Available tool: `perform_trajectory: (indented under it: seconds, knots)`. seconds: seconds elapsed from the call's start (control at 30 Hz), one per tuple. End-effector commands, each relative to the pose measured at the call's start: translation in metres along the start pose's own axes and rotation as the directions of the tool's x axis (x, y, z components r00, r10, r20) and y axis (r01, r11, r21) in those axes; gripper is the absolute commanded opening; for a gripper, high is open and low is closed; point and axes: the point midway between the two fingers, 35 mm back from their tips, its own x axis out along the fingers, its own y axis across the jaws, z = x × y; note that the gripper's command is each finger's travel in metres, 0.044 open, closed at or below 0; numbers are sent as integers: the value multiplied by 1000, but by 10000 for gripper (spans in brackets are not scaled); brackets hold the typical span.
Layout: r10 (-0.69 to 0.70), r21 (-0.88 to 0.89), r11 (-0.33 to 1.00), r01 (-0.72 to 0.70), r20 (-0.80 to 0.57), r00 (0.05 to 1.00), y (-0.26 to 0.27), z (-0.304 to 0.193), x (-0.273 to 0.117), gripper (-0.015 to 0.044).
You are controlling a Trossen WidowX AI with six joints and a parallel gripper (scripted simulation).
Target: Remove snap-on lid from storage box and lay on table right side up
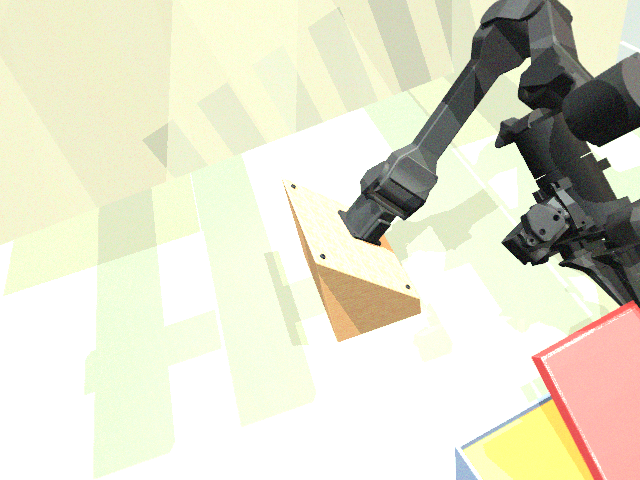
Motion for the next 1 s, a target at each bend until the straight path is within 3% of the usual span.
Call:
perform_trajectory:
  seconds: [0.0, 0.97]
  knots:
    - [7, 0, 1000, -7, 7, 1000, 1, -9, -2, 0]
    - [7, 1, 1000, -7, 6, 1000, -4, -66, -8, 0]
